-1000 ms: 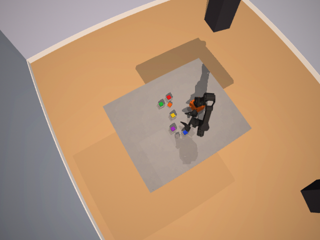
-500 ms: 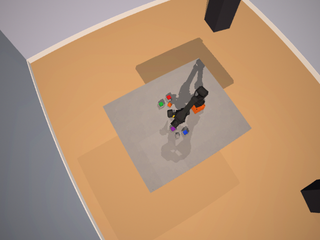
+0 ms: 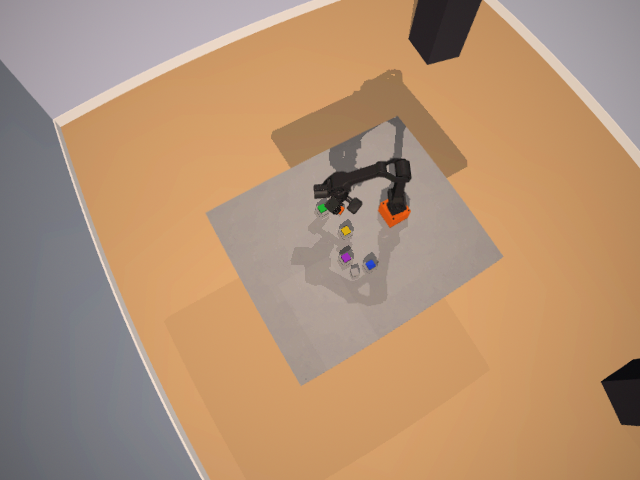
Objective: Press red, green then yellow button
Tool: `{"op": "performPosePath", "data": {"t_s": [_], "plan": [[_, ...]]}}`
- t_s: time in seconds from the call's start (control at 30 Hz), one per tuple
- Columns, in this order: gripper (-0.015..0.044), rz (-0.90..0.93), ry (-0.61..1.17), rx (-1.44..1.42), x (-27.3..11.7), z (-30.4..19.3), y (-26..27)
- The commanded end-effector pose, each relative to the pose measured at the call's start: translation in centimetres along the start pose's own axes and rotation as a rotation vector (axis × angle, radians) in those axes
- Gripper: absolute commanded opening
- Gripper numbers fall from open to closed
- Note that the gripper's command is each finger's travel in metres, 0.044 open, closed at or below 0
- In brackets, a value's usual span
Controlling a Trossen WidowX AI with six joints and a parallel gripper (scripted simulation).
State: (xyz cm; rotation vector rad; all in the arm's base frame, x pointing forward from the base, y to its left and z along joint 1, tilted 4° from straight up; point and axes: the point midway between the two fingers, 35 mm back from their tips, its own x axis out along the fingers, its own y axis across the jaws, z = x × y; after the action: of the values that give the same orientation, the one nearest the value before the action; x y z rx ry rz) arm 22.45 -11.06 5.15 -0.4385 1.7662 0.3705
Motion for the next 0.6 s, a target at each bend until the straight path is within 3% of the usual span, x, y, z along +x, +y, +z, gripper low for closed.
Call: {"op": "performPosePath", "data": {"t_s": [0.0, 0.33, 0.57], "plan": [[0.04, 0.051, -0.138, 0.213, -0.4, -2.8, -3.2], [0.04, 0.07, -0.228, 0.359, -0.6, -5.2, -5.3], [0.0216, 0.07, -0.228, 0.359, 5.4, -3.7, -5.1]]}}
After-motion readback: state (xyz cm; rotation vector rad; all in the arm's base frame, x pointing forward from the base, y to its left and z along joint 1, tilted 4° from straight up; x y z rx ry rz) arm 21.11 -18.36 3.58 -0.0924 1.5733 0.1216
